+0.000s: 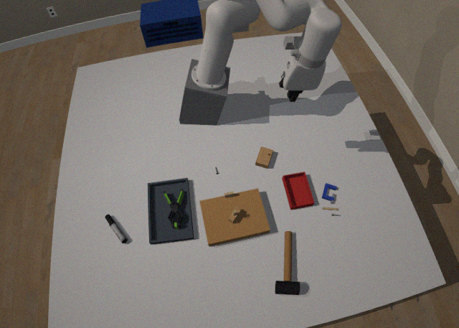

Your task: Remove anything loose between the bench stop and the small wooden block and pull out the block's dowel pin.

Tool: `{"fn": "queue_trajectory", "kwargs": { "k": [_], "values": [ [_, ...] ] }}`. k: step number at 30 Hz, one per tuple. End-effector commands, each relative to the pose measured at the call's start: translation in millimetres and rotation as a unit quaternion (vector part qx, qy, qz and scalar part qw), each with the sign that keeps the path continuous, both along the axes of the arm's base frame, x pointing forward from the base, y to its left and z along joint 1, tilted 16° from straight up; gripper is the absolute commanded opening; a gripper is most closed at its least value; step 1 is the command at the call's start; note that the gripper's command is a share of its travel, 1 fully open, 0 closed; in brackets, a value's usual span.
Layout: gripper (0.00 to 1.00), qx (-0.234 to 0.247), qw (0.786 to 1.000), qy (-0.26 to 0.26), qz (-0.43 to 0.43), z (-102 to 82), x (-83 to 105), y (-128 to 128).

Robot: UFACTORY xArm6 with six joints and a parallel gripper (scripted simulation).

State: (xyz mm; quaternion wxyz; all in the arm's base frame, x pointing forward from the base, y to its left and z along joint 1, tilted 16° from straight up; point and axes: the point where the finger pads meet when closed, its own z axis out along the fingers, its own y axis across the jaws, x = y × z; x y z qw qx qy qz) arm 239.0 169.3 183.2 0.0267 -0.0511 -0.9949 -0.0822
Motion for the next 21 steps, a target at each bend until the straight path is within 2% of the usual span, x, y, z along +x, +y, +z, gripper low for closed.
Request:
{"fn": "queue_trajectory", "kwargs": {
  "k": [1,15,17,19,21],
  "values": [
    [0.0,0.018,1.0,0.004,0.013,-6.7,31.0,2],
    [0.0,0.045,0.999,-0.011,0.026,-34.5,100.9,-18],
    [0.0,0.045,0.999,-0.011,0.026,-34.5,100.9,-18],
    [0.0,0.05,0.998,-0.017,0.028,-44.7,119.3,-28],
    [0.0,0.052,0.998,-0.019,0.029,-49.5,127.2,-32]
  ]
}}
